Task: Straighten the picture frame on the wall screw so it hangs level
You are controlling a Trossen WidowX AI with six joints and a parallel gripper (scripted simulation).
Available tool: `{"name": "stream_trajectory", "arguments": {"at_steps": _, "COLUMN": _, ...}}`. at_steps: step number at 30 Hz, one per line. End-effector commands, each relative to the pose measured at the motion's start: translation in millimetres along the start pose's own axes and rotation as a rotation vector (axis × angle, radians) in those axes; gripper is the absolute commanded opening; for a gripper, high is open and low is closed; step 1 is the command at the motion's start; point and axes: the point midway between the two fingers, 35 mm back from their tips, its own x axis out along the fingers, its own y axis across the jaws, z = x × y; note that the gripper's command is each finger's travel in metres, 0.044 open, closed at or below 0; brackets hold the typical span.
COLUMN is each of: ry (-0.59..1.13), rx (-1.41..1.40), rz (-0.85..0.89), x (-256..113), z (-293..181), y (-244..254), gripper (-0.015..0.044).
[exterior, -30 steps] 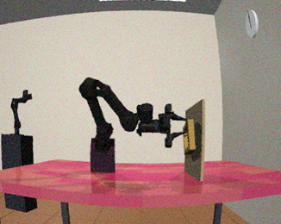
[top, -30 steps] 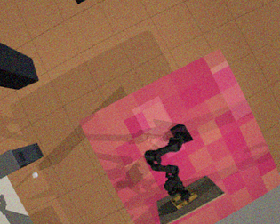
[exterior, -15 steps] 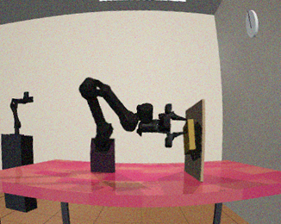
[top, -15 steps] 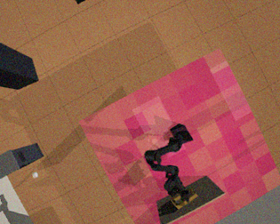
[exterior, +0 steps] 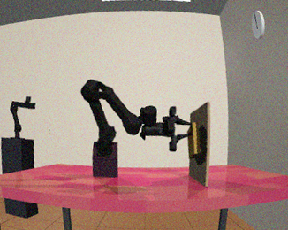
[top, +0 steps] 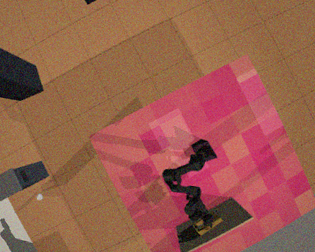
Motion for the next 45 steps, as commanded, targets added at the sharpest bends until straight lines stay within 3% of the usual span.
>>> {"name": "stream_trajectory", "arguments": {"at_steps": 1, "ry": -0.004, "rx": -0.004, "rz": 0.001, "x": 0.7, "z": 1.8, "y": 0.8, "gripper": 0.0129}}
{"name": "stream_trajectory", "arguments": {"at_steps": 10, "ry": -0.004, "rx": -0.004, "rz": 0.001, "x": 0.7, "z": 1.8, "y": 0.8, "gripper": 0.0049}}
{"name": "stream_trajectory", "arguments": {"at_steps": 12, "ry": -0.004, "rx": -0.004, "rz": 0.001, "x": 0.7, "z": 1.8, "y": 0.8, "gripper": 0.0000}}
{"name": "stream_trajectory", "arguments": {"at_steps": 45, "ry": -0.004, "rx": -0.004, "rz": 0.001, "x": 0.1, "z": 0.0, "y": 8.0, "gripper": 0.0000}}
